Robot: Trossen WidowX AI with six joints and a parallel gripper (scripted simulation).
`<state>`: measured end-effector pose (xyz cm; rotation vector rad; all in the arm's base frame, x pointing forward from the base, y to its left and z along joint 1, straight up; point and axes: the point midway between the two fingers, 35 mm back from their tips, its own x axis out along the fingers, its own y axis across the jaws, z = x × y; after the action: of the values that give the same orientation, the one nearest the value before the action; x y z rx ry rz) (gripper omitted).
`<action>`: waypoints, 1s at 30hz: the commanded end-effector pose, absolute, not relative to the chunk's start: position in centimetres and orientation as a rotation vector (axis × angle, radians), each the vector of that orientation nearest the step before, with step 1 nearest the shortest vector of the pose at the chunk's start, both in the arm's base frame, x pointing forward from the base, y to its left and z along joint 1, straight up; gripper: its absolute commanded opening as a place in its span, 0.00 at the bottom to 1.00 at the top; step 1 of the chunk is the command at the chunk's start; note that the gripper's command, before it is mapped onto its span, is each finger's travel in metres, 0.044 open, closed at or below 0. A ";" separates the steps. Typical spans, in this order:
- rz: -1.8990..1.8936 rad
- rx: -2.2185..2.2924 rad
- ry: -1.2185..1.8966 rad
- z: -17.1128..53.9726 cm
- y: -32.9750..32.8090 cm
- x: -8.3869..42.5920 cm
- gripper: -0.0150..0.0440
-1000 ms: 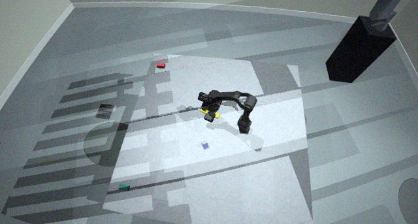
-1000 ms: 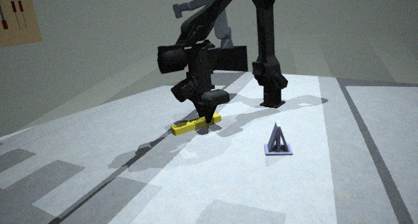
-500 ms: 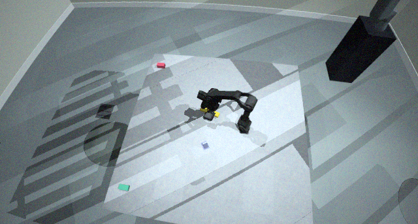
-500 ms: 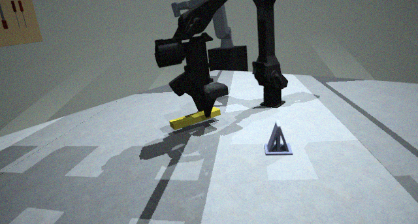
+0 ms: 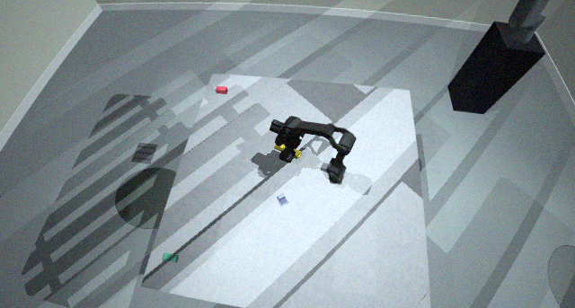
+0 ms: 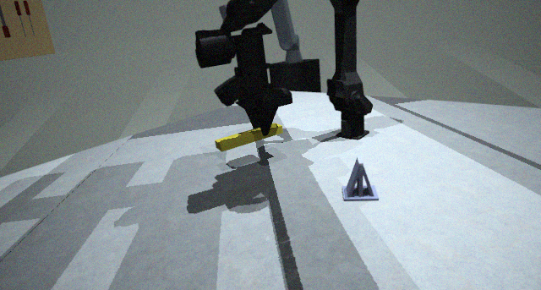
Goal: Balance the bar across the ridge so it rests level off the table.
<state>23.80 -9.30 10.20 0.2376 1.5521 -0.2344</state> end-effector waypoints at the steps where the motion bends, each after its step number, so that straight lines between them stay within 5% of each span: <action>1: -0.236 0.229 1.535 11.6 -9.4 23.9 0.25; 30: -0.306 0.304 1.526 15.9 -6.1 24.7 0.25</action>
<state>24.19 -6.89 15.75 0.2838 1.5334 -0.2830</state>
